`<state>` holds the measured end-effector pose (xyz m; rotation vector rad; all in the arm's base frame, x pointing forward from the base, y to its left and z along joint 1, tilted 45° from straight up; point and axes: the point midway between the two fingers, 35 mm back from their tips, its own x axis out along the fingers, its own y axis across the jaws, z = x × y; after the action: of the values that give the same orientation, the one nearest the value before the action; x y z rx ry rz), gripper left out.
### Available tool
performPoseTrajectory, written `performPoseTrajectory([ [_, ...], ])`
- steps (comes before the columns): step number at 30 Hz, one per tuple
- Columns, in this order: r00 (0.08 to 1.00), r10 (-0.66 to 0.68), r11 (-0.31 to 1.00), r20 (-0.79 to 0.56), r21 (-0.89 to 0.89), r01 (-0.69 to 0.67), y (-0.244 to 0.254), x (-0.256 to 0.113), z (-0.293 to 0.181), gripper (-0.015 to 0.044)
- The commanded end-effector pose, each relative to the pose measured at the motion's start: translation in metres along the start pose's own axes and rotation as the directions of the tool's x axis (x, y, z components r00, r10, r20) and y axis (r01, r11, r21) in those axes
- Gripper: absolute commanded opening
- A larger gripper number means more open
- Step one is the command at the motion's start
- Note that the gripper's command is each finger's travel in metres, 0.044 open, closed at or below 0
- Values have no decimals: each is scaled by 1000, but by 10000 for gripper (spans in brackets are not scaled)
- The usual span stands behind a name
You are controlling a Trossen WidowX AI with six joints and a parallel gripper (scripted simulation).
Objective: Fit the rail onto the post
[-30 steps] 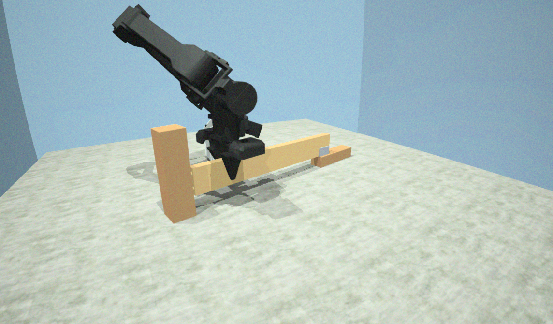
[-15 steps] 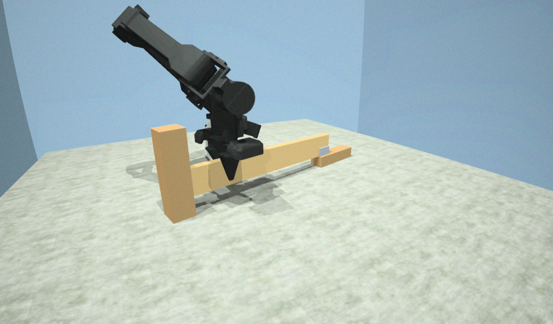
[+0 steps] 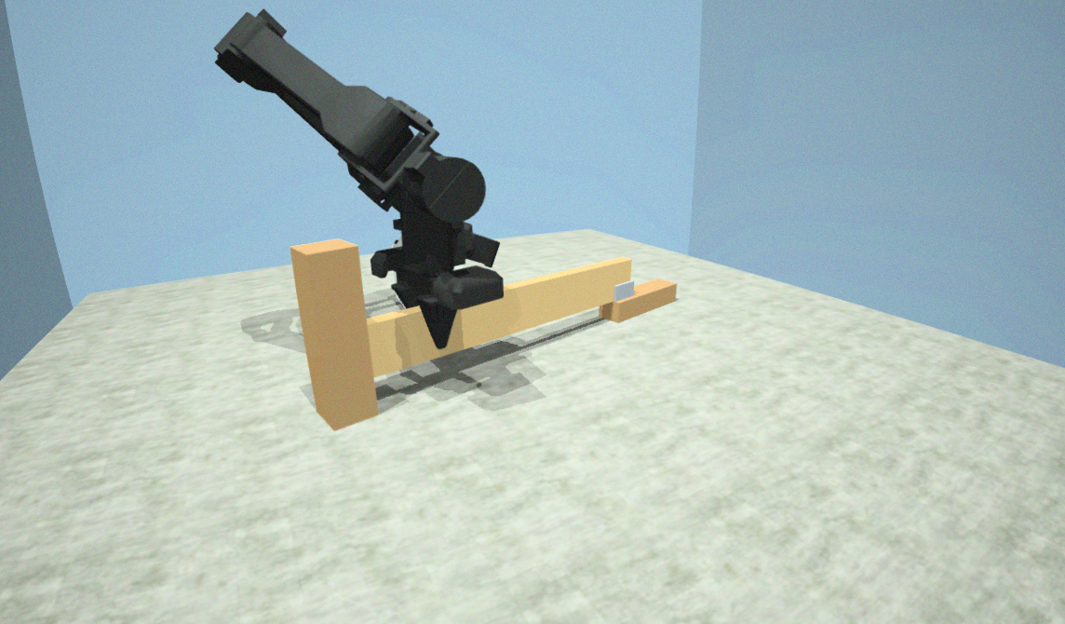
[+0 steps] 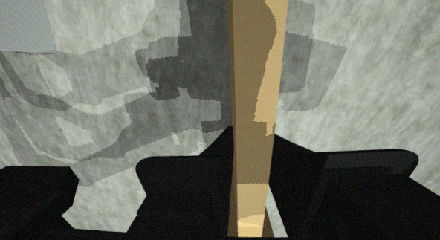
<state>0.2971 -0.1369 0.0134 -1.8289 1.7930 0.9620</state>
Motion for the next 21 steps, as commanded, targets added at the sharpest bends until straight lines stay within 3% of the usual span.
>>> performPoseTrajectory([
  [1, 1000, -4, 1000, -8, 0, 4, -2, -1, -4, 0],
  [2, 1000, -4, 1000, -8, 0, 4, -2, -1, -4, 0],
  [18, 1000, 0, 1000, 0, 0, 0, 0, 0, -1, 420],
  [21, 1000, 0, 1000, 0, 0, 0, 0, 0, -1, 440],
])
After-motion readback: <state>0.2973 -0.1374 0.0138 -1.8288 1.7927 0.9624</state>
